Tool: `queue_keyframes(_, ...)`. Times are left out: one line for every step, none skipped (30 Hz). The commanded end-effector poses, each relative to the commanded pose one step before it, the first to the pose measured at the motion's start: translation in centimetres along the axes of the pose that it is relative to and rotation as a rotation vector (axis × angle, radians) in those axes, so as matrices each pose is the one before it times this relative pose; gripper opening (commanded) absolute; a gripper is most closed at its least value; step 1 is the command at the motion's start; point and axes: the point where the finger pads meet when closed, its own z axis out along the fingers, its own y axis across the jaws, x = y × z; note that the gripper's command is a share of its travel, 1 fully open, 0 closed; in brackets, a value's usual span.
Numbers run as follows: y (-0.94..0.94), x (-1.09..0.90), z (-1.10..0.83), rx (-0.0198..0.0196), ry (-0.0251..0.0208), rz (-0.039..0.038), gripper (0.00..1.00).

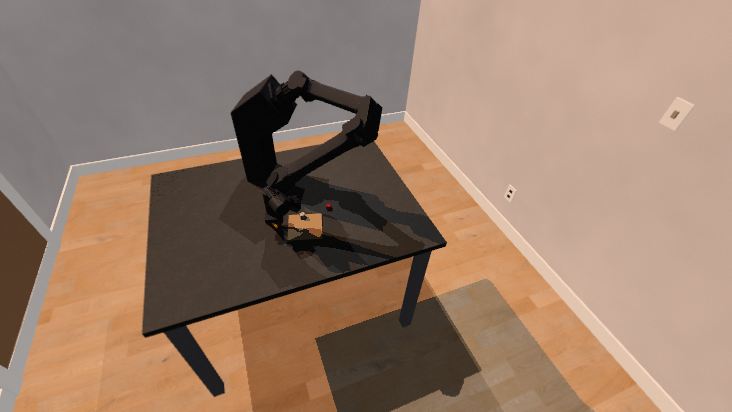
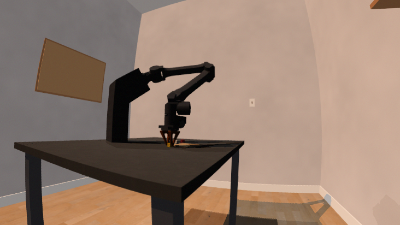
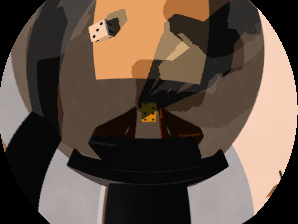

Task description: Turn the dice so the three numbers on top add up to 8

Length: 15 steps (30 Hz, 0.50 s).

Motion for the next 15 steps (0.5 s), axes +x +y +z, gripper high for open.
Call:
queue_keyframes(0.489, -0.582, 0.749, -0.01295, -0.00619, -0.01098, 0.34)
queue_keyframes(0.0, 0.0, 0.0, 0.0, 0.0, 0.0, 0.34)
queue_keyframes(0.0, 0.0, 0.0, 0.0, 0.0, 0.0, 0.34)
queue_keyframes(0.0, 0.0, 0.0, 0.0, 0.0, 0.0, 0.34)
queue_keyframes(0.0, 0.0, 0.0, 0.0, 0.0, 0.0, 0.34)
queue_keyframes(0.0, 0.0, 0.0, 0.0, 0.0, 0.0, 0.34)
queue_keyframes(0.0, 0.0, 0.0, 0.0, 0.0, 0.0, 0.34)
queue_keyframes(0.0, 0.0, 0.0, 0.0, 0.0, 0.0, 0.34)
queue_keyframes(0.0, 0.0, 0.0, 0.0, 0.0, 0.0, 0.34)
queue_keyframes(0.0, 0.0, 0.0, 0.0, 0.0, 0.0, 0.34)
queue_keyframes(0.0, 0.0, 0.0, 0.0, 0.0, 0.0, 0.34)
queue_keyframes(0.0, 0.0, 0.0, 0.0, 0.0, 0.0, 0.15)
queue_keyframes(0.0, 0.0, 0.0, 0.0, 0.0, 0.0, 0.15)
queue_keyframes(0.001, -0.001, 0.0, -0.00004, -0.00007, -0.00012, 0.15)
queue_keyframes(0.0, 0.0, 0.0, 0.0, 0.0, 0.0, 0.15)
